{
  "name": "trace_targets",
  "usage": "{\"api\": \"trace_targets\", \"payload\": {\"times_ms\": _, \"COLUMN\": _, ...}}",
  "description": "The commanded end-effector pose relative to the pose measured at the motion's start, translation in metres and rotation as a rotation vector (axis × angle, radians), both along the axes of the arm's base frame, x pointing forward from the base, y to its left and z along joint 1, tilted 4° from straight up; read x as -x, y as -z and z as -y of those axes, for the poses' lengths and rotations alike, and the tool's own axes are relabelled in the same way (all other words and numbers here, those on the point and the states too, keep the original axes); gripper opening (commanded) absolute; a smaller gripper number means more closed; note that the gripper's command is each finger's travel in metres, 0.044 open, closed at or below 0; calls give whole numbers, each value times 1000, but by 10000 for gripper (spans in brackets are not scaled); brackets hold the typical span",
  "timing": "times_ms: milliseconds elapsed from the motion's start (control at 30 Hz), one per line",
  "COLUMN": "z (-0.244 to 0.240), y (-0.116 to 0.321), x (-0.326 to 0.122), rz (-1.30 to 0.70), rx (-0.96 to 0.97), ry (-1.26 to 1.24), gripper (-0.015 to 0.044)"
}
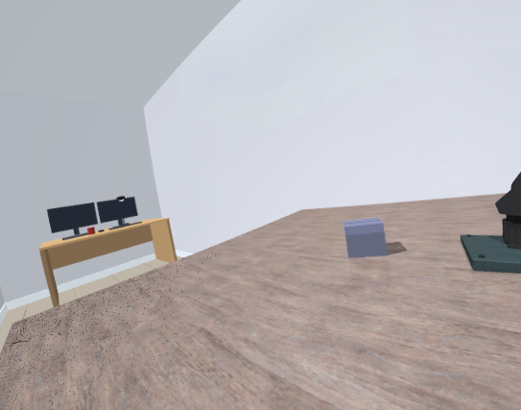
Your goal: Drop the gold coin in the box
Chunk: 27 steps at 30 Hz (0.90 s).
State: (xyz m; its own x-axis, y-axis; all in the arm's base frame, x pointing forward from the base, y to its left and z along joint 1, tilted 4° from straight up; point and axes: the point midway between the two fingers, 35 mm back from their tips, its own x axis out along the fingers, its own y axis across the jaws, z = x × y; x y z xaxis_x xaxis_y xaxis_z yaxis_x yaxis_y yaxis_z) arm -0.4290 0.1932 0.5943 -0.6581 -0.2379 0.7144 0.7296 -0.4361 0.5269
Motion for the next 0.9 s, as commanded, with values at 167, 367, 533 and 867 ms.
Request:
{"api": "trace_targets", "payload": {"times_ms": 167, "z": -42, "y": 5, "x": -11, "rz": 33, "rx": 14, "ry": 125, "gripper": 242}}
{"api": "trace_targets", "payload": {"times_ms": 367, "z": -104, "y": 20, "x": -35, "rz": 101, "rx": 72, "ry": 306, "gripper": 161}}
{"api": "trace_targets", "payload": {"times_ms": 533, "z": -157, "y": 40, "x": -59, "rz": 172, "rx": 133, "ry": 465, "gripper": 161}}
{"api": "trace_targets", "payload": {"times_ms": 867, "z": -274, "y": 86, "x": -157, "rz": 338, "rx": 232, "ry": 877, "gripper": 161}}
